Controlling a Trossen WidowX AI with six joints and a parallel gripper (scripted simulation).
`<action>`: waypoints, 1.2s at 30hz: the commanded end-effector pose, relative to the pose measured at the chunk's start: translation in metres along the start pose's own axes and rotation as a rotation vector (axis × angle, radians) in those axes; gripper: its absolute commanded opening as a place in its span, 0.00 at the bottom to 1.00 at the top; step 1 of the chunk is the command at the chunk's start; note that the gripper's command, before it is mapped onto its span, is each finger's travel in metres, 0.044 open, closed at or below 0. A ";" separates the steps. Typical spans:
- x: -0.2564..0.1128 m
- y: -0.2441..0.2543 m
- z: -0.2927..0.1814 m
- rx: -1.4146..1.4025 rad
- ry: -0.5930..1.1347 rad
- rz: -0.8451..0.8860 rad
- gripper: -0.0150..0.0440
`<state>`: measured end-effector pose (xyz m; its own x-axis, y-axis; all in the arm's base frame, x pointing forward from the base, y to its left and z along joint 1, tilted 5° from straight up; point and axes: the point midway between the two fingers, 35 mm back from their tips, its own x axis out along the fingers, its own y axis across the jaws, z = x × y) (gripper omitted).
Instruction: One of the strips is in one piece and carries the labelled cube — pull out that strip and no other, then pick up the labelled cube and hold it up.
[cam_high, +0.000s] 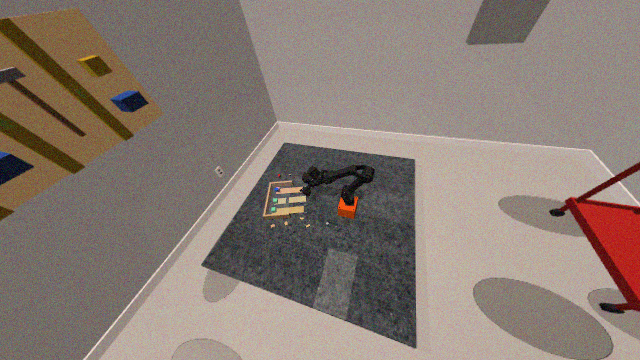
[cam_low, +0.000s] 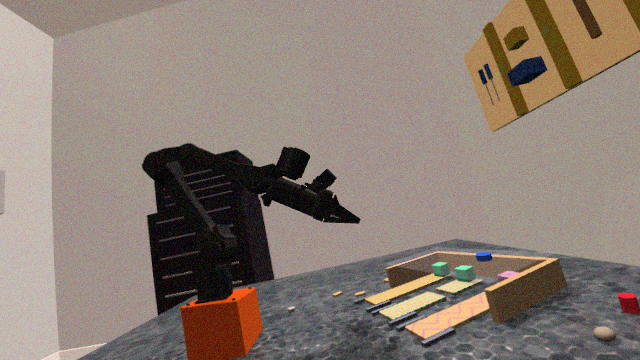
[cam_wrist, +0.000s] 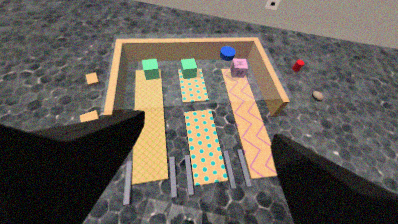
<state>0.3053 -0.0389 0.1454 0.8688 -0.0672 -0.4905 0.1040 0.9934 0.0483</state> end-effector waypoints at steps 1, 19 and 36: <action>0.001 0.002 -0.004 -0.006 0.011 0.008 0.93; 0.081 -0.059 0.002 -0.189 0.550 -0.014 0.26; 0.136 -0.115 -0.041 -0.264 0.950 0.127 0.25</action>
<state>0.3876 -0.1571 0.0341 0.1006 0.0327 -0.9944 -0.1629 0.9865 0.0159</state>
